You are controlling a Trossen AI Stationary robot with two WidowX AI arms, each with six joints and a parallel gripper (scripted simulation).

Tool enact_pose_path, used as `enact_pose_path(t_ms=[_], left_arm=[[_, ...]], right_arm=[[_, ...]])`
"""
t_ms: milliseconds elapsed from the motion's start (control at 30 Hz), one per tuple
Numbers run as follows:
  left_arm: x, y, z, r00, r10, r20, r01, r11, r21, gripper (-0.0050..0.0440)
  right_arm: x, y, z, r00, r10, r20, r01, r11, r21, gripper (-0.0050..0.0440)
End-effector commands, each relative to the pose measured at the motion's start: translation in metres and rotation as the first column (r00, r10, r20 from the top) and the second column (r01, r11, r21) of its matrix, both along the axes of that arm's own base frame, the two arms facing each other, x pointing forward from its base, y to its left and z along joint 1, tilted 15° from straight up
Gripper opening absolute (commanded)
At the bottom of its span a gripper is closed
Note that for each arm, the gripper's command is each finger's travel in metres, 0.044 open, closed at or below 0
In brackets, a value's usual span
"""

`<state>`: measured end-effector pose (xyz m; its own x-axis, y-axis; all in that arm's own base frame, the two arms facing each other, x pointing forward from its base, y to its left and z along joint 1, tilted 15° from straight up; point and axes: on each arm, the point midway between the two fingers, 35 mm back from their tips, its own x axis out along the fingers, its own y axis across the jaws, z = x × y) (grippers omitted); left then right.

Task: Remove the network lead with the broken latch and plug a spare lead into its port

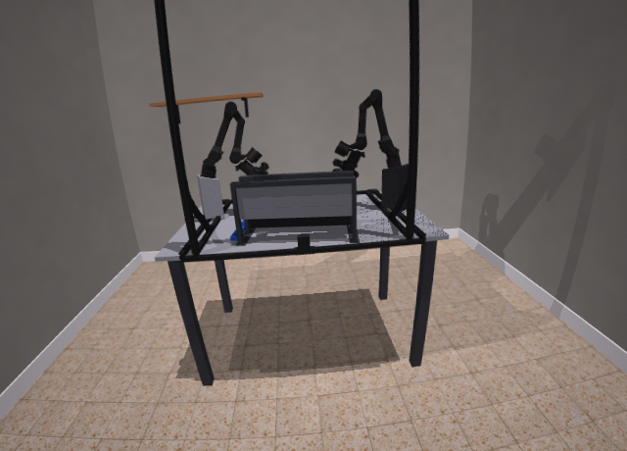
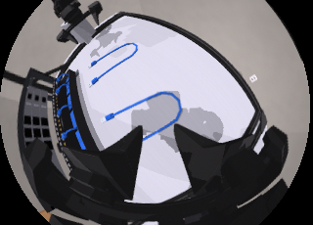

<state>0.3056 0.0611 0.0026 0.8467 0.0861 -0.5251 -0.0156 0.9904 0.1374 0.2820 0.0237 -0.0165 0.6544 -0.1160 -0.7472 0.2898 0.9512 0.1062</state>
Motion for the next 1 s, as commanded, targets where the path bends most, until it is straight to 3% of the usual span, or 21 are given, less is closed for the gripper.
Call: enact_pose_path(t_ms=[0, 167, 200, 733, 767, 967], left_arm=[[0.0, 0.0, 0.0, 1.0, 0.0, 0.0, 0.0, 1.0, 0.0, 0.044], [0.0, 0.0, 0.0, 1.0, 0.0, 0.0, 0.0, 1.0, 0.0, 0.044], [0.0, 0.0, 0.0, 1.0, 0.0, 0.0, 0.0, 1.0, 0.0, 0.044], [0.0, 0.0, 0.0, 1.0, 0.0, 0.0, 0.0, 1.0, 0.0, 0.044], [0.0, 0.0, 0.0, 1.0, 0.0, 0.0, 0.0, 1.0, 0.0, 0.044], [0.0, 0.0, 0.0, 1.0, 0.0, 0.0, 0.0, 1.0, 0.0, 0.044]], right_arm=[[0.002, 0.002, 0.003, 1.0, -0.015, 0.005, 0.015, 1.0, 0.007, 0.0176], [0.002, 0.002, 0.003, 1.0, -0.015, 0.005, 0.015, 1.0, 0.007, 0.0176], [-0.01, 0.045, -0.006, 0.98, -0.149, -0.131, 0.167, 0.976, 0.14, 0.0176], [-0.01, 0.045, -0.006, 0.98, -0.149, -0.131, 0.167, 0.976, 0.14, 0.0176], [-0.021, 0.088, -0.014, 0.925, -0.259, -0.279, 0.33, 0.911, 0.248, 0.0176], [-0.021, 0.088, -0.014, 0.925, -0.259, -0.279, 0.33, 0.911, 0.248, 0.0176]])
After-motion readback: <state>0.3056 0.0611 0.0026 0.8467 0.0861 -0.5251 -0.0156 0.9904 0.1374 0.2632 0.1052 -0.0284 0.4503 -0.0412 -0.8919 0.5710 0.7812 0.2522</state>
